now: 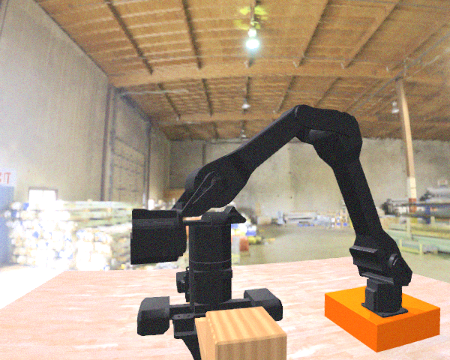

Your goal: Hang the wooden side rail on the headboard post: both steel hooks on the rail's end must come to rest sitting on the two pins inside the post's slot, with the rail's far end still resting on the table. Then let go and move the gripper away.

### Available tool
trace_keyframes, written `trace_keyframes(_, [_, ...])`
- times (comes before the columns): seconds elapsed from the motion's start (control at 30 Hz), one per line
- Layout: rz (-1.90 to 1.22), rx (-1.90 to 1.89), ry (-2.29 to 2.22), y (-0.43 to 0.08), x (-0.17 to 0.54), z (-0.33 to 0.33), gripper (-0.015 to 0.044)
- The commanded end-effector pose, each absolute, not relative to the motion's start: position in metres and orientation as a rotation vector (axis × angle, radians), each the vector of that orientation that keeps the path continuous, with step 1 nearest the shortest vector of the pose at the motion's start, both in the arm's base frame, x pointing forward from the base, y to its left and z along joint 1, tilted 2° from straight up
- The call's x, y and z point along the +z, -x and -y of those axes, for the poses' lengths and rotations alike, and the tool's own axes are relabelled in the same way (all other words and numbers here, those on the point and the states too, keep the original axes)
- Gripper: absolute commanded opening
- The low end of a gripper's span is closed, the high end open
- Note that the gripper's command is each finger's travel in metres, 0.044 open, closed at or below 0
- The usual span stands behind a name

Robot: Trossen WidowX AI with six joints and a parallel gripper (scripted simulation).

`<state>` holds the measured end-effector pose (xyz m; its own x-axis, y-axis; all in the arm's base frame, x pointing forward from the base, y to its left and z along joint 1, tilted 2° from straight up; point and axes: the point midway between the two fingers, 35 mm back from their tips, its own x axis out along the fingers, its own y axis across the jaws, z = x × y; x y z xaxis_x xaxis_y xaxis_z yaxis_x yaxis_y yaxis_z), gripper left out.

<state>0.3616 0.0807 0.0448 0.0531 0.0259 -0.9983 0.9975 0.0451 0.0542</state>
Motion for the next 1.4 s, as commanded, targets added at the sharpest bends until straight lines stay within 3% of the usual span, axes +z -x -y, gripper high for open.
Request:
trace_keyframes(0.0, [-1.211, -1.116, -1.225, -0.3614, 0.0463, -0.0834, 0.0000])
trace_keyframes(1.37, [-1.212, -1.116, -1.225, -0.3624, 0.0467, -0.0872, 0.0000])
